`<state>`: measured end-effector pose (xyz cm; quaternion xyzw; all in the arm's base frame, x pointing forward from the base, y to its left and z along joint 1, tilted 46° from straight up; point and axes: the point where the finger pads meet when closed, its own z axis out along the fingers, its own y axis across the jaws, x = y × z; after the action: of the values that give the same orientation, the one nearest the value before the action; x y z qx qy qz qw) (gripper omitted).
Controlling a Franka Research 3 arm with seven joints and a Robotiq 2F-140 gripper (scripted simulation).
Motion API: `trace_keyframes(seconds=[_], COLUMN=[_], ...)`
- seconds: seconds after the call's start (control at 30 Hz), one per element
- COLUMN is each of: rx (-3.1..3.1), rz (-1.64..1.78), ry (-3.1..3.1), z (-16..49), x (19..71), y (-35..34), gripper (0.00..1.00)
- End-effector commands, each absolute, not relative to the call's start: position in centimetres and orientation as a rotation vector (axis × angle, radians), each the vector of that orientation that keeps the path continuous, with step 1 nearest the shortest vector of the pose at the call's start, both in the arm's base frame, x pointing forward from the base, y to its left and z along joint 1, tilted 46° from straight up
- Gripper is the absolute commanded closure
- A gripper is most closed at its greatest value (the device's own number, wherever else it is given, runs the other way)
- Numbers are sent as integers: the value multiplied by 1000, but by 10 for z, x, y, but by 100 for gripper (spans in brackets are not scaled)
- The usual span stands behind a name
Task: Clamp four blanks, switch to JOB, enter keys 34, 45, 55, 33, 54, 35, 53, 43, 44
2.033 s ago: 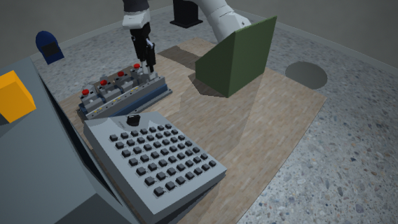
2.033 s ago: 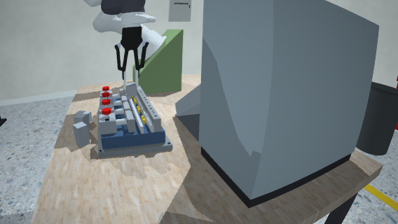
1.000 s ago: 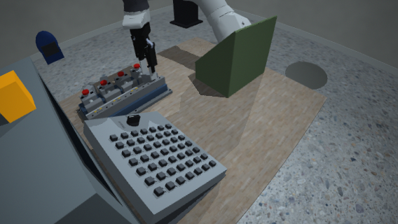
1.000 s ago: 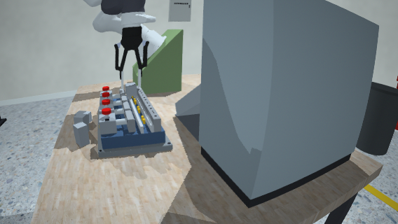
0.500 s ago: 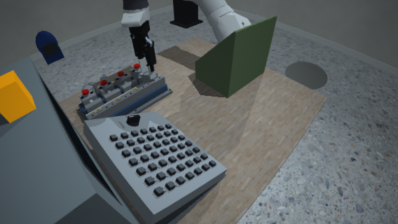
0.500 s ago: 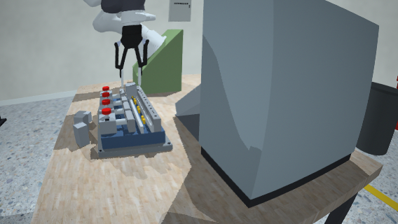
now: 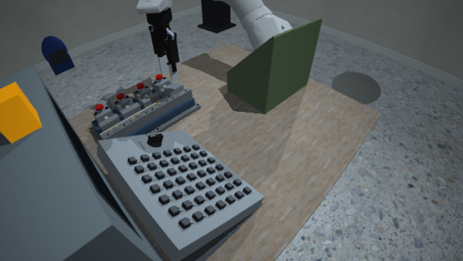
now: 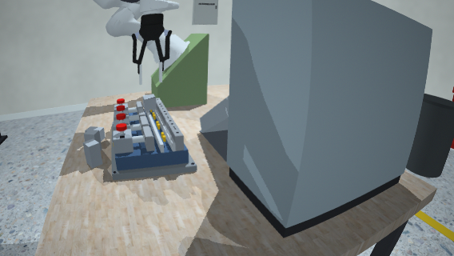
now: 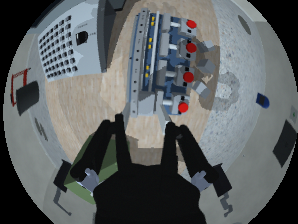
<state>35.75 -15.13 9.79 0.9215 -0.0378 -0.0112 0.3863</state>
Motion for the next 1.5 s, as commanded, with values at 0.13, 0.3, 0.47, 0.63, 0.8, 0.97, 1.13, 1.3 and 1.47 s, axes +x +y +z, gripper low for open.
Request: trace_keyframes(seconds=[0.13,0.3,0.47,0.63,0.8,0.97,1.13,1.3,1.47], rx=[2337,2337,2337,2337,2337,2337,2337,2337,2337], rz=[-65,-65,-65,-65,-65,-65,-65,-65,-65], ry=[-81,-81,-81,-81,-81,-81,-81,-81,-81], z=[121,138,148,150,151,151,151,151,151], x=[354,356,357,357,357,357,357,357,357], y=[-133,-115,-105,-103,-102,-102,-102,-102,-102], gripper=[60,60,60,60,100,100,100,100,100])
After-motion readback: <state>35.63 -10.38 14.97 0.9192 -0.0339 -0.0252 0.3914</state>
